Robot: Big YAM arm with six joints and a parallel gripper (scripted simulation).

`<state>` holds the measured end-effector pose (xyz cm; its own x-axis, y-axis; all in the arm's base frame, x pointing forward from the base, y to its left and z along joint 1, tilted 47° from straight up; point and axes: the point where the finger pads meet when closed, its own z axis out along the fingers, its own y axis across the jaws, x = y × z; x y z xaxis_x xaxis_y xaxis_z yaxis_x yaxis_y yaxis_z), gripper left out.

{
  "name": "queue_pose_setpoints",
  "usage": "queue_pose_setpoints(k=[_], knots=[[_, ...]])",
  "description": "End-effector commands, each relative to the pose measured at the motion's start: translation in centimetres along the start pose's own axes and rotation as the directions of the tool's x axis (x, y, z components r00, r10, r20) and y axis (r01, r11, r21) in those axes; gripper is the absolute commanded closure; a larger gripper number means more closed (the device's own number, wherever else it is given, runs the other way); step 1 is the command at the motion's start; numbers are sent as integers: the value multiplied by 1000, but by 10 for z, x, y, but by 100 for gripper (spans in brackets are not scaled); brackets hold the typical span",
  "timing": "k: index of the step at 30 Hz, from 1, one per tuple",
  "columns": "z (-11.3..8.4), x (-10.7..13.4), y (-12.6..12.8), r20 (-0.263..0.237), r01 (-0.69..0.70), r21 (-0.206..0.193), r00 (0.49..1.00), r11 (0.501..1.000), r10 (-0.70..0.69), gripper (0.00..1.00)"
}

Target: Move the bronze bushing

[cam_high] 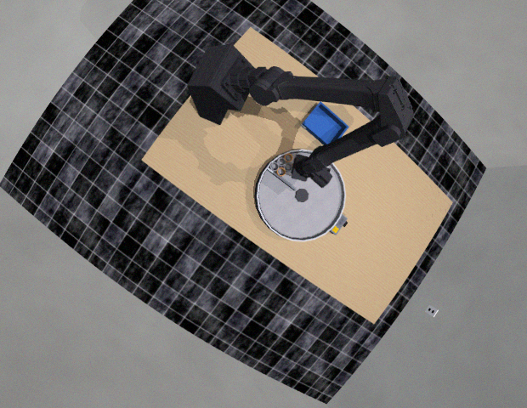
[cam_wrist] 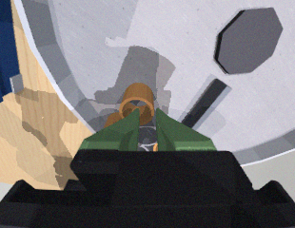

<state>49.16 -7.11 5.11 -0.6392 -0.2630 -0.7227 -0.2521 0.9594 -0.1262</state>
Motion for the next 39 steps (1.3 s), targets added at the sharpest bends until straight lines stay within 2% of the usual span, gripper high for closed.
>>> queue_pose_setpoints(k=[1, 39], knots=[[-7, -7, -2, 9, -1, 4, 1000, 1000, 1, 81], [-10, -2, -4, 3, -4, 7, 1000, 1000, 4, 81]])
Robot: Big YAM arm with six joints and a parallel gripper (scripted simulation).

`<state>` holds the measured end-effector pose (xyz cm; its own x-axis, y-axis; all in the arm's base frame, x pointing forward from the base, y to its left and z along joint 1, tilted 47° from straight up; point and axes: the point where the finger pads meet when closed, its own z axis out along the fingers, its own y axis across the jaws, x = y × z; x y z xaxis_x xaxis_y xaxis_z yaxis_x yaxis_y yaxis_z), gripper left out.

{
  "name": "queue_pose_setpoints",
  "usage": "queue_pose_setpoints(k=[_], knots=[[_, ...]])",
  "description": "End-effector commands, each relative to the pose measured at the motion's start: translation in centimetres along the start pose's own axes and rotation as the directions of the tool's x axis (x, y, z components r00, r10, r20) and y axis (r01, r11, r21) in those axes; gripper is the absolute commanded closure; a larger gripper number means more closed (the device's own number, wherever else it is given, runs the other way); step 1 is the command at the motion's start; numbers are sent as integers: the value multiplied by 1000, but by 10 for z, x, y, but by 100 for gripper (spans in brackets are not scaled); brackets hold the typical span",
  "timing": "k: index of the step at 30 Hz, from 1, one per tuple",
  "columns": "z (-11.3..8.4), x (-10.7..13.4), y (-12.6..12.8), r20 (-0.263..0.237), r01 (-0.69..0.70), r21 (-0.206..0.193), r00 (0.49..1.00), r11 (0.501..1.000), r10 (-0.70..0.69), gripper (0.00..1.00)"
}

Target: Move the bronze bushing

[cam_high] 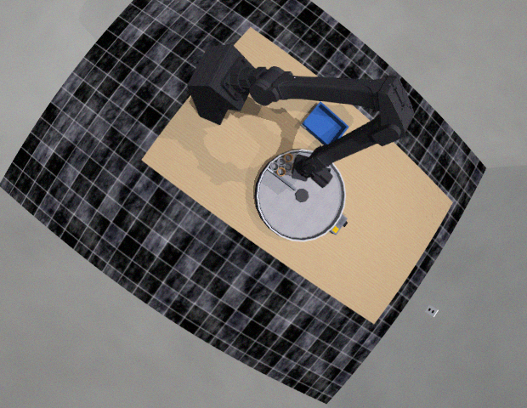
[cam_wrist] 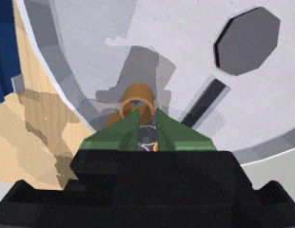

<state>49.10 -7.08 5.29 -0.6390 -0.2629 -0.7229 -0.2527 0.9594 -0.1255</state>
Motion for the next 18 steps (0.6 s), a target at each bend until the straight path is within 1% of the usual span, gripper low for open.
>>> queue_pose_setpoints(k=[1, 18], knots=[[-9, -1, -4, 3, -4, 8, 1000, 1000, 4, 81], [-10, 2, -4, 0, 1, 8, 1000, 1000, -1, 81]])
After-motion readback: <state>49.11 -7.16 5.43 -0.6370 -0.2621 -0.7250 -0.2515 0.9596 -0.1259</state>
